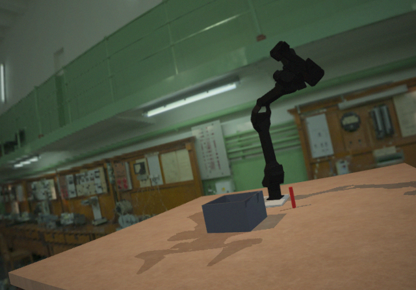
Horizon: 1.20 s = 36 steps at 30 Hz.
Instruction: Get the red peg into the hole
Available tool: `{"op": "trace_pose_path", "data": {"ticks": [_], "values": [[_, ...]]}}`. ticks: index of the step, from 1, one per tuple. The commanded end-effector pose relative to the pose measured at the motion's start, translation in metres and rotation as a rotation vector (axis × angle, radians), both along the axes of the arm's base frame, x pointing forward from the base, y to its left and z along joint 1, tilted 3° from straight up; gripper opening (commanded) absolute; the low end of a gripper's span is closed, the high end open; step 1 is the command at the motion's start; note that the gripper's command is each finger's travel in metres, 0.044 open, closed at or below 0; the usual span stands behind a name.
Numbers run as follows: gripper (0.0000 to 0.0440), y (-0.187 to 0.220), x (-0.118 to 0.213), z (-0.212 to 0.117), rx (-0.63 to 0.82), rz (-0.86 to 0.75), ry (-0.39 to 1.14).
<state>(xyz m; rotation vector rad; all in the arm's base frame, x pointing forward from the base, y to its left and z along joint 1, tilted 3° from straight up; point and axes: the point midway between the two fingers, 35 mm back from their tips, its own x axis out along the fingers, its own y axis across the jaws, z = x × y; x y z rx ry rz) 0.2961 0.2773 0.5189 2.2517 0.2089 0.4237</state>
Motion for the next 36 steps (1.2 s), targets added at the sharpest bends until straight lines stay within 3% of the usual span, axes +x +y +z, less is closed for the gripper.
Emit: {"op": "trace_pose_path", "data": {"ticks": [1, 20, 36], "values": [[0.044, 0.003, 0.002, -0.016, -0.111, 0.013, 0.011], [0.044, 0.001, 0.007, -0.135, -0.735, 0.145, 0.156], [0.044, -0.045, -0.022, -0.26, -1.156, 0.35, 0.449]]}}
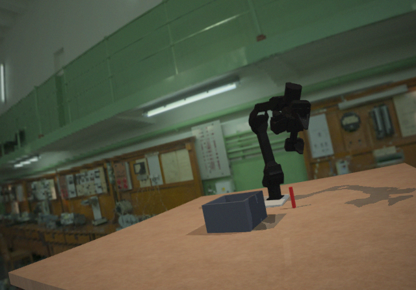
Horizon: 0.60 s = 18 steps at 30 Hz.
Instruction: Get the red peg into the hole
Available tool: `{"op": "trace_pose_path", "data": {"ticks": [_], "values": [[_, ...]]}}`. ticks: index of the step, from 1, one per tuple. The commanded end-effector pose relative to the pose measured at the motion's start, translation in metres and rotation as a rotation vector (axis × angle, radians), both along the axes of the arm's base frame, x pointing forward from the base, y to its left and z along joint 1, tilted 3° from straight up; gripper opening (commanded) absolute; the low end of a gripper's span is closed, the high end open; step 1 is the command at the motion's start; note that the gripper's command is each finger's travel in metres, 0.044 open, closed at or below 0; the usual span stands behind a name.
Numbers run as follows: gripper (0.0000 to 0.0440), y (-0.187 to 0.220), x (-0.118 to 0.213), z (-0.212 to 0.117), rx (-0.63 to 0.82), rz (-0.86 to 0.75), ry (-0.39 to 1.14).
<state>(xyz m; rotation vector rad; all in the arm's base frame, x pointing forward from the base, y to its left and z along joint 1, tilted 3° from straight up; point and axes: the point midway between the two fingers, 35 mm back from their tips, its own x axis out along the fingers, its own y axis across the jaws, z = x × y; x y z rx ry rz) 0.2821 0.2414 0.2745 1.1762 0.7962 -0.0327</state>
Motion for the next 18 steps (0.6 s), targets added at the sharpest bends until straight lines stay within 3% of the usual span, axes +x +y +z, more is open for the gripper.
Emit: {"op": "trace_pose_path", "data": {"ticks": [1, 18], "values": [[0.044, -0.013, -0.011, -0.023, -0.075, 0.024, 0.074], [0.044, -0.088, -0.085, -0.118, -0.333, 0.033, 0.521]]}}
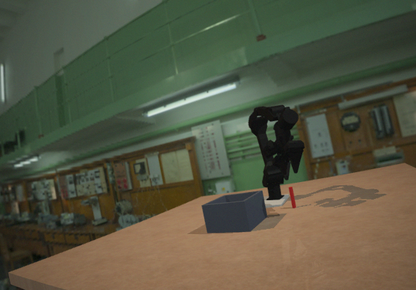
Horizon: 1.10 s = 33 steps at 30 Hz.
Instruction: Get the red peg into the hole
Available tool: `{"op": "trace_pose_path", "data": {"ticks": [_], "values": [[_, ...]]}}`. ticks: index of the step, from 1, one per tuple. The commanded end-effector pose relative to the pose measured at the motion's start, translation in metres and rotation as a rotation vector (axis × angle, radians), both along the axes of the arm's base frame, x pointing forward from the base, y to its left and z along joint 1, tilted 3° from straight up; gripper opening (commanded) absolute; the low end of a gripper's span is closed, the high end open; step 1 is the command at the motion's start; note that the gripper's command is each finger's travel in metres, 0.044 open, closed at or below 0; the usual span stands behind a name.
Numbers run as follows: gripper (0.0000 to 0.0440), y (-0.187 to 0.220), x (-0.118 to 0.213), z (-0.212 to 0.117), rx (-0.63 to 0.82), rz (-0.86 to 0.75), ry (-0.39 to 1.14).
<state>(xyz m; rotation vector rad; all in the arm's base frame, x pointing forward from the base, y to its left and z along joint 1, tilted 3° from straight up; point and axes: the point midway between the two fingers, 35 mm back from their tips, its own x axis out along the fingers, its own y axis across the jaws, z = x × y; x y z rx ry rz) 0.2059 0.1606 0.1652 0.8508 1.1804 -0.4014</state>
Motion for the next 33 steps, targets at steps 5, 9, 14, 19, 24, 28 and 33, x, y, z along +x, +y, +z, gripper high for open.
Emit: {"op": "trace_pose_path", "data": {"ticks": [5, 9, 14, 19, 24, 28, 33], "values": [[0.044, -0.017, -0.022, -0.03, -0.036, -0.038, 0.118], [0.044, -0.02, -0.028, -0.048, -0.033, -0.056, 0.15], [0.044, -0.02, -0.032, -0.074, -0.015, -0.079, 0.17], [0.0436, -0.019, -0.035, -0.094, 0.011, -0.105, 0.182], [0.0343, -0.02, -0.039, -0.106, 0.029, -0.137, 0.208], [0.0238, -0.021, -0.042, -0.108, 0.046, -0.142, 0.235], [0.0107, -0.021, -0.045, -0.109, 0.066, -0.137, 0.268]]}}
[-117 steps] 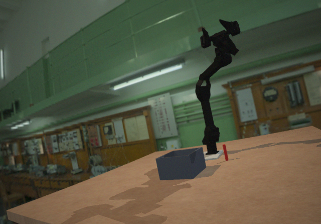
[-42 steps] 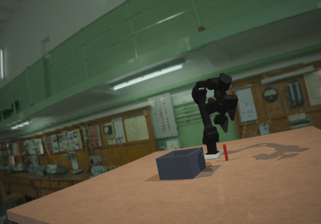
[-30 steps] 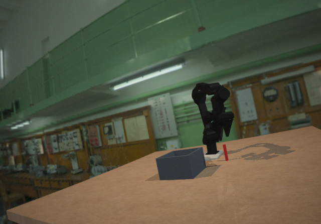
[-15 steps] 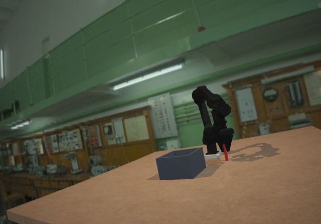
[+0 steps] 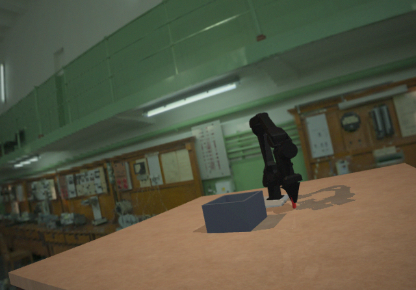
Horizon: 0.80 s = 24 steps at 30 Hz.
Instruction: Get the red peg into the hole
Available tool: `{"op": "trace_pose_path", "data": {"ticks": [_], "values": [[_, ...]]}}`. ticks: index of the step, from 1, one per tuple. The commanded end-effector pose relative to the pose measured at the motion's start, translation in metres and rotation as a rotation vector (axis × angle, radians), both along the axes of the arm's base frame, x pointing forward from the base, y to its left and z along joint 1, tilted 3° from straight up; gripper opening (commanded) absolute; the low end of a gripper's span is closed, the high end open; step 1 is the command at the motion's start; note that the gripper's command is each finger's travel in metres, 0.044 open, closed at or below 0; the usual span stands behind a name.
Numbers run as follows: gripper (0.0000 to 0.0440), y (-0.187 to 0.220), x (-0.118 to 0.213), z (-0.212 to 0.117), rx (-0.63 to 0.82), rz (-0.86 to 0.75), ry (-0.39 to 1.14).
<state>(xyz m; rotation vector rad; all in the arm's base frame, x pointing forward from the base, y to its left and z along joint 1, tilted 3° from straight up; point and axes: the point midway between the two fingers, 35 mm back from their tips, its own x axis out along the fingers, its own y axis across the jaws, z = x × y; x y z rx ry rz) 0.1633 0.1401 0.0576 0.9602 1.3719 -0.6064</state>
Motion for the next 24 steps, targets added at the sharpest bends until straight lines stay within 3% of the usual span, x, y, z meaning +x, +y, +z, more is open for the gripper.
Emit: {"op": "trace_pose_path", "data": {"ticks": [1, 4, 24], "values": [[0.0081, -0.001, -0.002, -0.002, 0.013, 0.007, 0.022], [0.001, -0.002, -0.002, -0.002, 0.023, 0.005, 0.034], [0.0, -0.031, 0.048, 0.081, -0.061, 0.066, -0.206]]}}
